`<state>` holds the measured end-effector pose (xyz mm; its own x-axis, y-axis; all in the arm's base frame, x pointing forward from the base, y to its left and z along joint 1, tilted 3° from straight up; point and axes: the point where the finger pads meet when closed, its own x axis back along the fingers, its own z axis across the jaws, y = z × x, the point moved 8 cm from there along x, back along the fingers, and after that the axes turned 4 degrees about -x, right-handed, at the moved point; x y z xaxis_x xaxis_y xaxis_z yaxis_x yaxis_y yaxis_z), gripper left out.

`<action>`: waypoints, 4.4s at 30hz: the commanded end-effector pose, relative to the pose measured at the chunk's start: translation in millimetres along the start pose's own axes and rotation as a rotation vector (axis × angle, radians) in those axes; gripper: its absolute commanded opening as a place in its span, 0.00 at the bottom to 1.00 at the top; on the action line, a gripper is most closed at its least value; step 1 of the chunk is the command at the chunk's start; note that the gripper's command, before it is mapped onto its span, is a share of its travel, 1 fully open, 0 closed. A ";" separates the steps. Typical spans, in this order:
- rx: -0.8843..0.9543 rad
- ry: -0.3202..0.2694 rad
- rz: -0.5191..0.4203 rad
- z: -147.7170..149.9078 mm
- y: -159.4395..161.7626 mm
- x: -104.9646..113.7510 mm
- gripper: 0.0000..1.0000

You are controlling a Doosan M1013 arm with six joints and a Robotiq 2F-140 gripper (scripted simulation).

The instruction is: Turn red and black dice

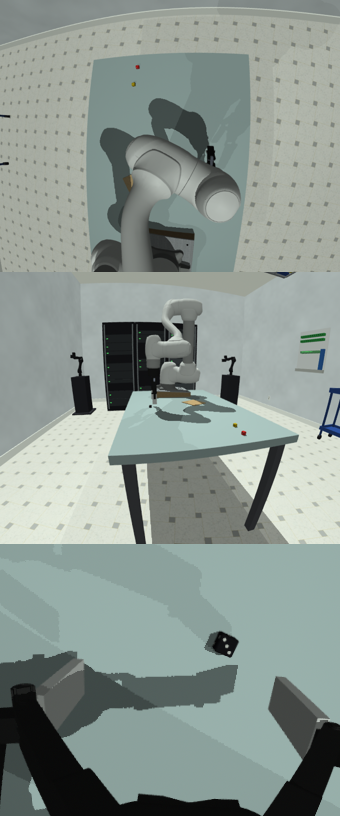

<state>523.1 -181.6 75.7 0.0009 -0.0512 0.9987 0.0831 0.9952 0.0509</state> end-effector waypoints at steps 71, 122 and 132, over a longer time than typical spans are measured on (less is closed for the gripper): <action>0.000 0.000 0.000 -413.6 358.5 -0.1 1.00; 0.000 0.000 0.000 -451.2 391.2 -0.1 1.00; 0.000 0.000 0.000 -451.2 391.2 -0.1 1.00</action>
<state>1005.3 170.3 92.9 0.0013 -0.0508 0.9987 0.0834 0.9952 0.0505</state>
